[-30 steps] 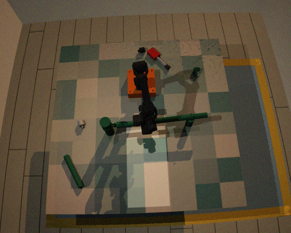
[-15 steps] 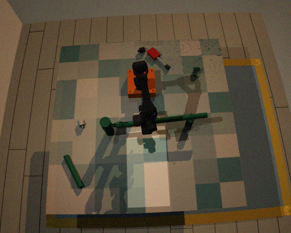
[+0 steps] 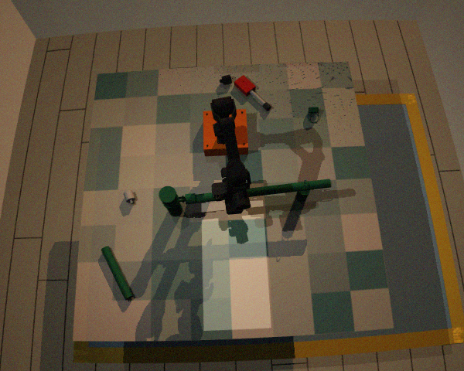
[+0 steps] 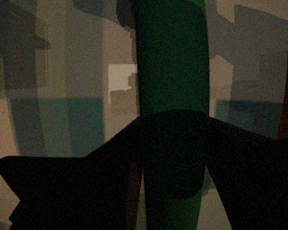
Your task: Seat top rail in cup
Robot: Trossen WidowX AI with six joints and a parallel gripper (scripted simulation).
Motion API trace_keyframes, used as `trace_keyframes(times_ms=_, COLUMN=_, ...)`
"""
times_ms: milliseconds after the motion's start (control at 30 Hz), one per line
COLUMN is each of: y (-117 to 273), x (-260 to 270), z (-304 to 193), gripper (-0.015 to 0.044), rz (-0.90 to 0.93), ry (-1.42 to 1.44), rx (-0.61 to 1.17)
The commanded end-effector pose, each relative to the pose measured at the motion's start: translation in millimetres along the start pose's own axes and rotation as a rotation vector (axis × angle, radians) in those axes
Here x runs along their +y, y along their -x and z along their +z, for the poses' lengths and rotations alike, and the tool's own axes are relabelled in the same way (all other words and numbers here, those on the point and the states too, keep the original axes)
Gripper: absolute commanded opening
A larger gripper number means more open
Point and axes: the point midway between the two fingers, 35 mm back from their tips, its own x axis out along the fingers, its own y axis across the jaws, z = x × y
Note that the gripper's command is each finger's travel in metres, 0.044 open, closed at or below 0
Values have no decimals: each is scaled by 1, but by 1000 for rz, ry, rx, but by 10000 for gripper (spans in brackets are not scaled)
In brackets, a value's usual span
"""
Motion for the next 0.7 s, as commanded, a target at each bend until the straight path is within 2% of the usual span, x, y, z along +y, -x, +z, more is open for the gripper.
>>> trace_keyframes(times_ms=0, y=1, x=0, z=0, gripper=0, rz=2, ry=0, rx=-1)
trace_keyframes(times_ms=667, y=2, x=0, z=1, gripper=0, rz=2, ry=-1, rx=-7)
